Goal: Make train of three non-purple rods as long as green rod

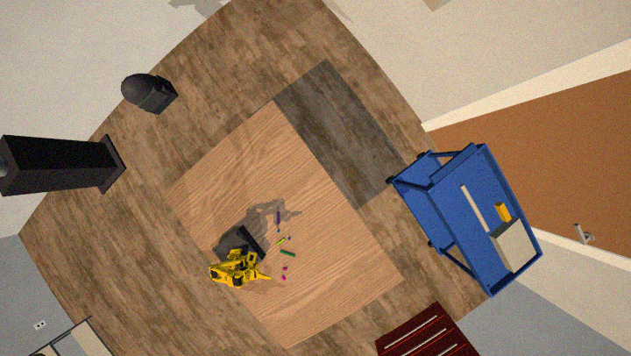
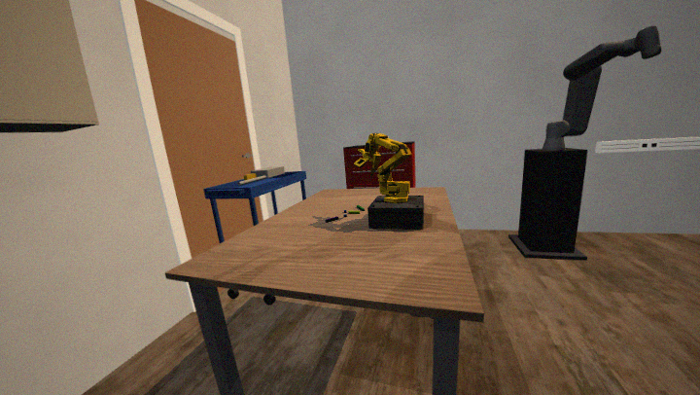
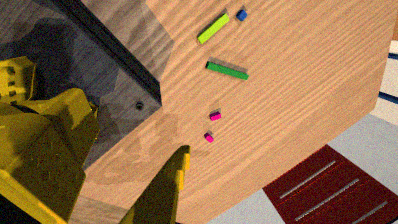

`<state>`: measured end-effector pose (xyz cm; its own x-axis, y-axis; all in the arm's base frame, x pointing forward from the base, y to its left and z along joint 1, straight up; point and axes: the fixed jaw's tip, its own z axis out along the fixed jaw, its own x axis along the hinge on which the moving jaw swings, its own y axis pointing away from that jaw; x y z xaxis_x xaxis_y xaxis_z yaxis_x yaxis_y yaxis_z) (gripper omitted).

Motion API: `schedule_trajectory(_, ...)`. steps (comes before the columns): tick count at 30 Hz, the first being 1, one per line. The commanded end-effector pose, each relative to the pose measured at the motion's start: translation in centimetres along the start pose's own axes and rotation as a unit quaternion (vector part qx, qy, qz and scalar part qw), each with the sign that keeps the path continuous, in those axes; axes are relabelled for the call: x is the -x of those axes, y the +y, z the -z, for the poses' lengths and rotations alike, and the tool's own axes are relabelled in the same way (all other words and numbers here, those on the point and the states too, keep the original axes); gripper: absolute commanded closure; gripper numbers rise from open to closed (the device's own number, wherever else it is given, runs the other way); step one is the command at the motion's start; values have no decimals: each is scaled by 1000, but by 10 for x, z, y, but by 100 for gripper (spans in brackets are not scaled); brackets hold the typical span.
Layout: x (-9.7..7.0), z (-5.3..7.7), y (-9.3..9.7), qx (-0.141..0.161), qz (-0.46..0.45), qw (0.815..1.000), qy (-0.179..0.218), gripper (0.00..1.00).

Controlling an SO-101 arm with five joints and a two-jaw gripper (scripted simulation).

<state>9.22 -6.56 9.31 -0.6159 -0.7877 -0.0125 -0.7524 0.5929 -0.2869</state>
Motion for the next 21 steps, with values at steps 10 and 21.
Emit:
schedule_trajectory(10,-13,-2,2,8,-51,999,16,0)
schedule_trajectory(21,-21,-2,3,8,-86,996,26,0)
